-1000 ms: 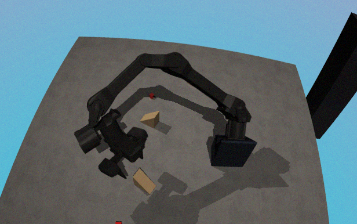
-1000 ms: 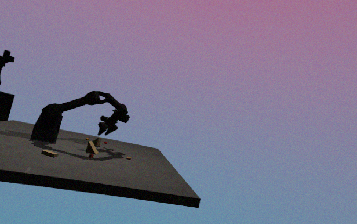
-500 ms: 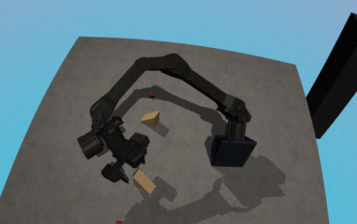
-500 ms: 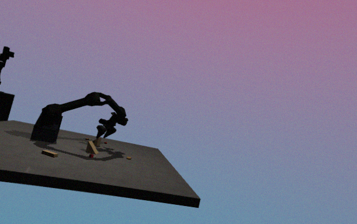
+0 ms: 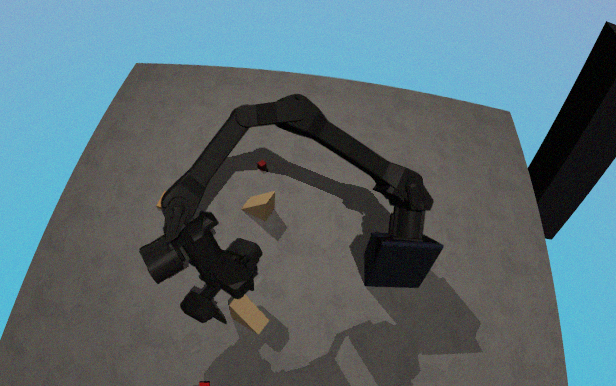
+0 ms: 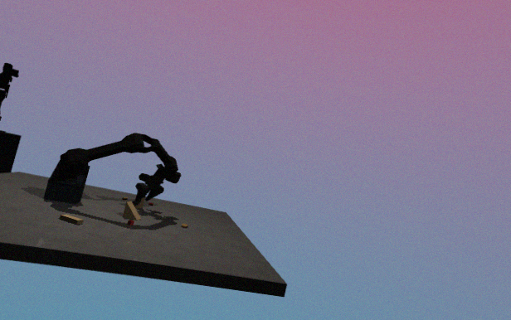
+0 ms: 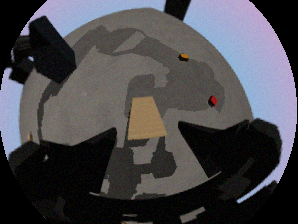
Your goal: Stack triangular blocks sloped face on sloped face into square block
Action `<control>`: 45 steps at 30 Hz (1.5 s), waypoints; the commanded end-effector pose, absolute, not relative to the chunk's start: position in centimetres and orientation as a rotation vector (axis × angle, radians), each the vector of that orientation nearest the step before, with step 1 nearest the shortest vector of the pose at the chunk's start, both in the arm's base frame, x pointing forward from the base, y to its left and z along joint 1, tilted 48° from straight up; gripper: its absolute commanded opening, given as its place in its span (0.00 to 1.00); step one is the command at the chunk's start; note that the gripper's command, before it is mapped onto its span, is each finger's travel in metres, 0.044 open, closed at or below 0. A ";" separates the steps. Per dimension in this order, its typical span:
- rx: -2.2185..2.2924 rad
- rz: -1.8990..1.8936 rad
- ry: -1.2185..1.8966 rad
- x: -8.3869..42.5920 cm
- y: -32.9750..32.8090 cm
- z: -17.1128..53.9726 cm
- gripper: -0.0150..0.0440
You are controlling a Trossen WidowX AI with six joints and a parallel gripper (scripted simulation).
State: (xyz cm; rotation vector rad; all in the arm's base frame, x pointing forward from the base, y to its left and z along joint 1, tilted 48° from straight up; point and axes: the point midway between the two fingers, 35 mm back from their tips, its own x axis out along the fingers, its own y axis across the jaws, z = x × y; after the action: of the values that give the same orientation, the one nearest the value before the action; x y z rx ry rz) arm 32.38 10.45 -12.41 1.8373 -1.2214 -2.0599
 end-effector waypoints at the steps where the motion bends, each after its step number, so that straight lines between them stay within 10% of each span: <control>1: 1.816 -2.060 -1.223 31.9 9.7 -13.3 1.00; 17: 1.815 -2.060 -1.224 31.2 8.4 -14.9 1.00; 27: 1.815 -2.060 -1.224 31.2 8.4 -14.9 0.56; 39: 1.819 -2.060 -1.226 31.3 8.6 -14.7 0.25; 45: 1.823 -2.061 -1.227 31.3 8.8 -14.5 0.25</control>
State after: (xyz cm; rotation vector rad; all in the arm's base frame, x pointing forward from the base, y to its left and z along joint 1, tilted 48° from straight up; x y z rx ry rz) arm 31.25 8.73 -14.67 1.8204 -1.2213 -2.0585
